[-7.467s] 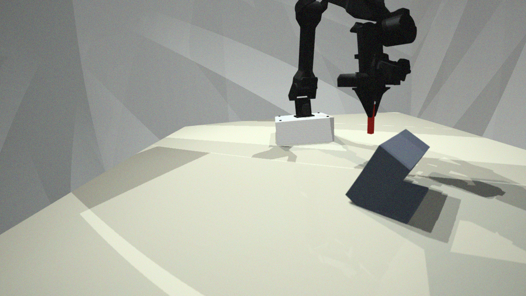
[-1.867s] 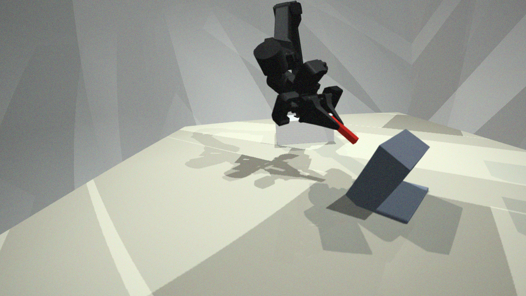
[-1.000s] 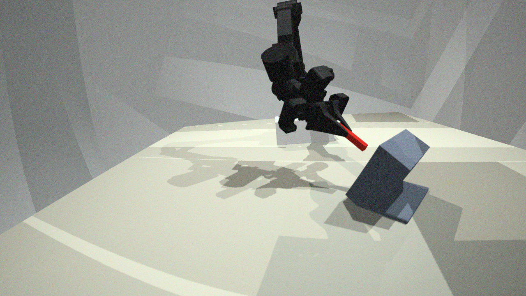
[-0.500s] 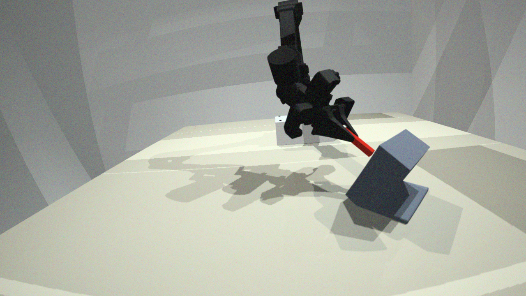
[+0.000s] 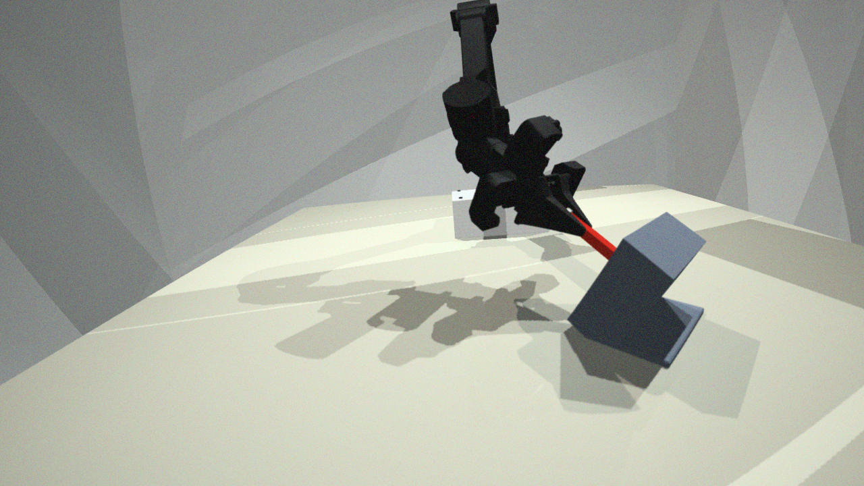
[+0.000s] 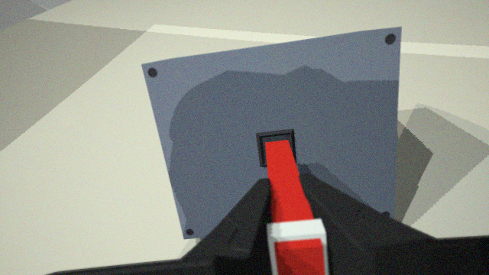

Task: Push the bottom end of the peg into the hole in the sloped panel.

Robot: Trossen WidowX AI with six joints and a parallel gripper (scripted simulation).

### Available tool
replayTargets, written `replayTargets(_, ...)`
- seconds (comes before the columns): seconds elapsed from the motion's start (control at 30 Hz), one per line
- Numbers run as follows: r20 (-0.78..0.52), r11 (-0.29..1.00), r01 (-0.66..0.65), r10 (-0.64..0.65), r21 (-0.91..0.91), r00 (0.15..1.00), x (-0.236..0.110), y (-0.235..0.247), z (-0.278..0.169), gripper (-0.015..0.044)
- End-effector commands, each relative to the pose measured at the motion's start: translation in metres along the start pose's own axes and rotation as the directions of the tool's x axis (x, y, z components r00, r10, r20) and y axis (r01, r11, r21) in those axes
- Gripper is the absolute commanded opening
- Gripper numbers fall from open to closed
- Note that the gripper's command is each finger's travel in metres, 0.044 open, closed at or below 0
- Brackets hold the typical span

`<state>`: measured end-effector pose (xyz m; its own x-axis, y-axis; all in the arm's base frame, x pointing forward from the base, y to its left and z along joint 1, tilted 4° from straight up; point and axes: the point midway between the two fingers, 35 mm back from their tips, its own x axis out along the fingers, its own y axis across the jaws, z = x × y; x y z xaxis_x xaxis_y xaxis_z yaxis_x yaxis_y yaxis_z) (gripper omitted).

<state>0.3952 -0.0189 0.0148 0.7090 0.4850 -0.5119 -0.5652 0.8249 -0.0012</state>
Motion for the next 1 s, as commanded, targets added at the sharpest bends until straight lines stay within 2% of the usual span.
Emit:
replayTargets(0.0, -0.001, 1.0, -0.002, 0.002, 0.0, 1.0, 0.0, 0.001, -0.001, 0.0)
replayTargets(0.97, -0.001, 1.0, -0.002, 0.002, 0.0, 1.0, 0.012, 0.0, -0.004, 0.0)
